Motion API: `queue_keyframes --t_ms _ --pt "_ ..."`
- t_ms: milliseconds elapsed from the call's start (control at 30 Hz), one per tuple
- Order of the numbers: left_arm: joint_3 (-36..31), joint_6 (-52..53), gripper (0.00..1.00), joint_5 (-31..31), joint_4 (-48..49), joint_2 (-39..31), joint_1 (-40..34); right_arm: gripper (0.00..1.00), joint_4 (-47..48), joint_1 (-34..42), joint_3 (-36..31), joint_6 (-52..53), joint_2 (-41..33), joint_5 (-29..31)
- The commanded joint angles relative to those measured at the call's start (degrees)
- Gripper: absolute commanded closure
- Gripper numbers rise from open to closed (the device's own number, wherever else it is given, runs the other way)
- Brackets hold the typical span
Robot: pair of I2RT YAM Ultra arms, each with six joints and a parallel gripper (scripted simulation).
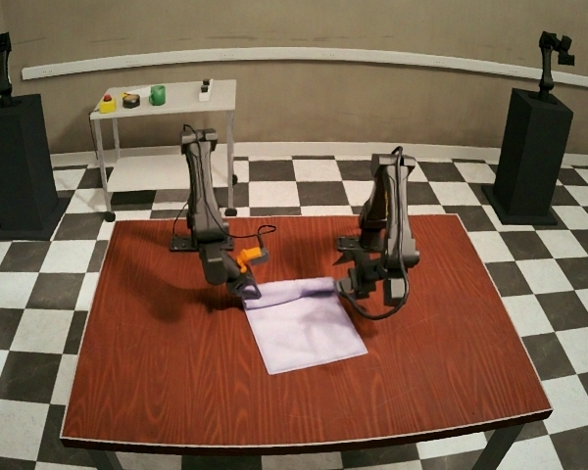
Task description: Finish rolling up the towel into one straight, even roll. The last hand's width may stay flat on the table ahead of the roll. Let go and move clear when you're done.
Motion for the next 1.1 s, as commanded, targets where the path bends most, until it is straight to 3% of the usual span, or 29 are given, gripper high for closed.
queue_keyframes --t_ms 0,167,433,667,733,767,900,1067 --pt "-0.14 0.9 0.13 -0.3 -0.68 -1.8 -0.19 0.78 -10.16 0.56 5.58 1.24 3.57 0.76" --pt "-3.71 -0.65 0.12 -0.42 4.02 -6.17 -1.1 0.78 -16.26 0.69 10.3 1.58 7.12 1.02" --pt "-18.12 -8.16 0.09 -2.28 22.98 -25.1 -6.01 0.78 -32.7 0.97 23.5 2.12 17.84 1.6" --pt "-32.32 -17.54 0.06 -8.65 41.13 -44.4 -13.6 0.78 -45.11 1.14 33.73 2.45 26.64 1.93" --pt "-32.32 -17.54 0.06 -8.65 41.13 -44.4 -13.6 0.78 -45.11 1.14 33.73 2.45 26.64 1.93" --pt "-35.95 -20.58 0.06 -11.54 45.41 -49.17 -15.78 0.78 -47.33 1.18 35.58 2.07 28.41 2.03" --pt "-42.35 -24.82 0.04 -17.77 53.28 -57.32 -21.41 0.78 -52.28 1.24 39.55 2.23 32.08 2.16" --pt "-47.46 -28.64 0.03 -25.44 58.72 -63.92 -27.35 0.78 -53.93 1.29 40.9 1.89 33.44 2.26"
